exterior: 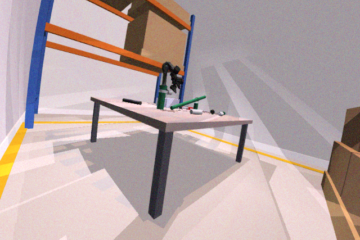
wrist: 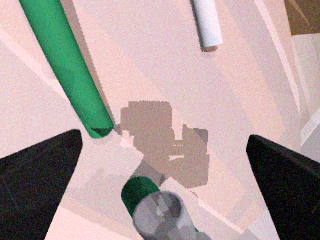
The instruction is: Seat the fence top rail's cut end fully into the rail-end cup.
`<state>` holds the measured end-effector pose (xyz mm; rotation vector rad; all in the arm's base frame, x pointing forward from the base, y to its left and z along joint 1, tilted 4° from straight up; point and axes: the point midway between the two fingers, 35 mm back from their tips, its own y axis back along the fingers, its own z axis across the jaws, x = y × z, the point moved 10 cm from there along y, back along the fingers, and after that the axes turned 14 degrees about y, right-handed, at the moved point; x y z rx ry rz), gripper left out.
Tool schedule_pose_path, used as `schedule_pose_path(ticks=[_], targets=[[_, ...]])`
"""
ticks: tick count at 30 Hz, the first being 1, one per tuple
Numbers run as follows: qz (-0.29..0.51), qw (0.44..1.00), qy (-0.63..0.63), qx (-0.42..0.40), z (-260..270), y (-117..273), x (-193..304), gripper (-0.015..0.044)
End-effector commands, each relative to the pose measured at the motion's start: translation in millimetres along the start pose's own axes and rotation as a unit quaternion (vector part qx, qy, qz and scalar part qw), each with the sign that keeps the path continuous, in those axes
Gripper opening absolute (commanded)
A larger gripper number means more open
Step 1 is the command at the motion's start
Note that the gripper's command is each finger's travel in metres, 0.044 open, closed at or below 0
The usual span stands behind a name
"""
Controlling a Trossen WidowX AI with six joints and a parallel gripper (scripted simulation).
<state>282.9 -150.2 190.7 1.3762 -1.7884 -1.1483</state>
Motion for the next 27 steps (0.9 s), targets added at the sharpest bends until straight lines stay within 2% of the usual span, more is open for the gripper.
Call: schedule_pose_path(ticks=[1,4,15,27], targets=[[0.008,0.960,-0.278,0.004,-8,33,-46,0.0440],[0.009,0.922,-0.387,0.007,-7,47,-64,0.0440],[0.007,0.820,-0.572,0.013,-3,72,-94,0.0440],[0.007,0.817,-0.577,0.013,-2,73,-95,0.0440]])
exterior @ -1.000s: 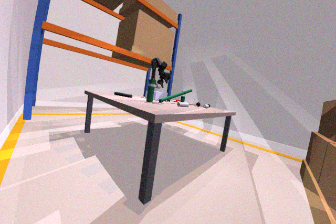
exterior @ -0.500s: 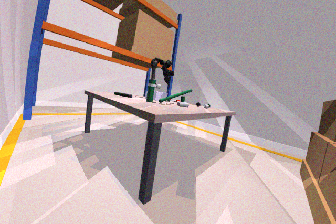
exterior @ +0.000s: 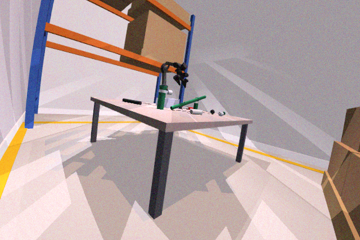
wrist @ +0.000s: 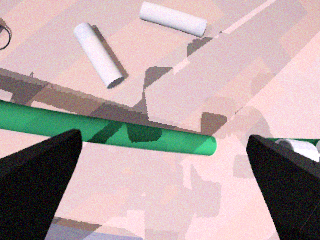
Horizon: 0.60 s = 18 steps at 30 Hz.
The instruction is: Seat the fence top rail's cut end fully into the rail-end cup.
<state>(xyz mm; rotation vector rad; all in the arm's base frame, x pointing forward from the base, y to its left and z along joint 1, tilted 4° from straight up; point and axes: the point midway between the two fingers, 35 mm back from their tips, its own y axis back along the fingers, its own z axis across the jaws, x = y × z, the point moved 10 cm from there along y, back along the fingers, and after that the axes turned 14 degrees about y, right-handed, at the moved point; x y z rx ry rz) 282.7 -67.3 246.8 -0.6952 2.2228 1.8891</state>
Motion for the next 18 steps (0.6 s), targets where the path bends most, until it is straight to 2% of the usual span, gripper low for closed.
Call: schedule_pose_path(ticks=[1,11,15,18], targets=[[-0.005,0.995,-0.096,0.008,11,16,-6,0.0440],[0.002,0.997,-0.073,0.006,10,13,-7,0.0440],[0.040,0.997,0.062,-0.015,9,-6,-13,0.0440],[0.073,0.975,0.205,-0.049,7,-26,-17,0.0440]])
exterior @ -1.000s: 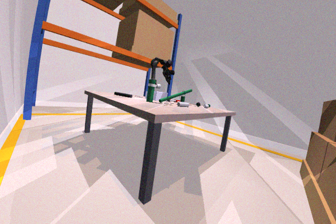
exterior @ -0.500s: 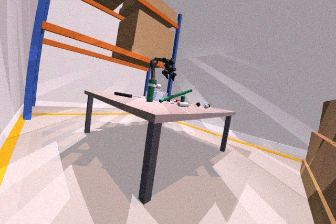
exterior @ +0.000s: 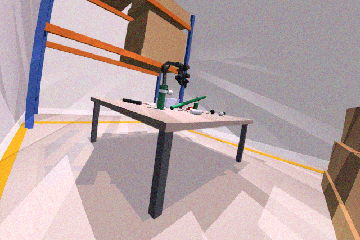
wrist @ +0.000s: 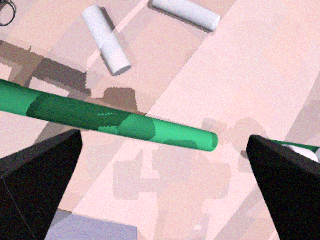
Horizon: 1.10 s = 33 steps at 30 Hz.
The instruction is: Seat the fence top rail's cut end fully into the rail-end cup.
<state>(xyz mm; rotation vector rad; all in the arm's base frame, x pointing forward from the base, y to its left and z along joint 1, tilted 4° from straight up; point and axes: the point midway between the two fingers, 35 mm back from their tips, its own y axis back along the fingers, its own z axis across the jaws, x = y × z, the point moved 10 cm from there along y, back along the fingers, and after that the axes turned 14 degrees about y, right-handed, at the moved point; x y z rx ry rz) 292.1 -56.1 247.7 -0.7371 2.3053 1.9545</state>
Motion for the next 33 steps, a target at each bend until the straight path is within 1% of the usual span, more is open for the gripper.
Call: schedule_pose_path(ticks=[1,5,9,11,33], targets=[[0.053,0.975,0.209,-0.047,-3,-31,-9,0.0440],[0.080,0.910,0.393,-0.107,-5,-59,-13,0.0440],[0.084,0.808,0.557,-0.175,-5,-88,-16,0.0440],[0.080,0.767,0.605,-0.198,-5,-98,-16,0.0440],[0.079,0.762,0.611,-0.201,-5,-99,-16,0.0440]])
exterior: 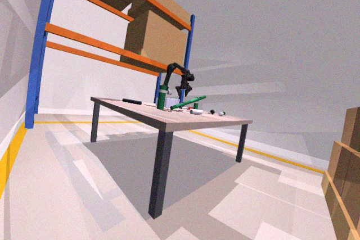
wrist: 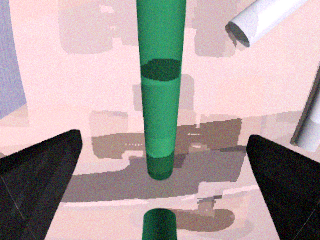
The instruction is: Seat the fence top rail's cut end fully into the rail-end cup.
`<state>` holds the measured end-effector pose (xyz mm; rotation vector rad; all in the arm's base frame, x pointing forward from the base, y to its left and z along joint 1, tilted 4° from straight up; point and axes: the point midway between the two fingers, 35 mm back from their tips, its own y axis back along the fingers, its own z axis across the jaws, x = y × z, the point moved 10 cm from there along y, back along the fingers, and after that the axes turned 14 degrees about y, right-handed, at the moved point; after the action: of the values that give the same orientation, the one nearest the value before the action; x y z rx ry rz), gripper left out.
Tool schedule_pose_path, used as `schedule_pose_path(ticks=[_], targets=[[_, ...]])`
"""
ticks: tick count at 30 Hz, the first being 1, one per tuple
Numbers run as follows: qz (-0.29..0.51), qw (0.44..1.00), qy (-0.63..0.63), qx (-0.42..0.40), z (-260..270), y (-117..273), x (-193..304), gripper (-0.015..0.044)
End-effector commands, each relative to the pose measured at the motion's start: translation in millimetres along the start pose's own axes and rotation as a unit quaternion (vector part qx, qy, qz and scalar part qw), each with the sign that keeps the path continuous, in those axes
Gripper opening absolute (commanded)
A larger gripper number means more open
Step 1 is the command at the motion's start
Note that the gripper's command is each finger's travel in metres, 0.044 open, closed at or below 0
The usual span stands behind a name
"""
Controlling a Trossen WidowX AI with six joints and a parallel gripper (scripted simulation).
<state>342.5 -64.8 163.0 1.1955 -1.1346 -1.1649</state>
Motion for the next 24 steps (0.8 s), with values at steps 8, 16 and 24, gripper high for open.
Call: schedule_pose_path(ticks=[8,16,24], targets=[[-0.003,1.000,0.013,-0.001,-2,-35,0,0.0440],[-0.003,1.000,0.013,-0.001,-2,-47,0,0.0440],[-0.003,1.000,0.013,-0.001,-2,-52,0,0.0440]])
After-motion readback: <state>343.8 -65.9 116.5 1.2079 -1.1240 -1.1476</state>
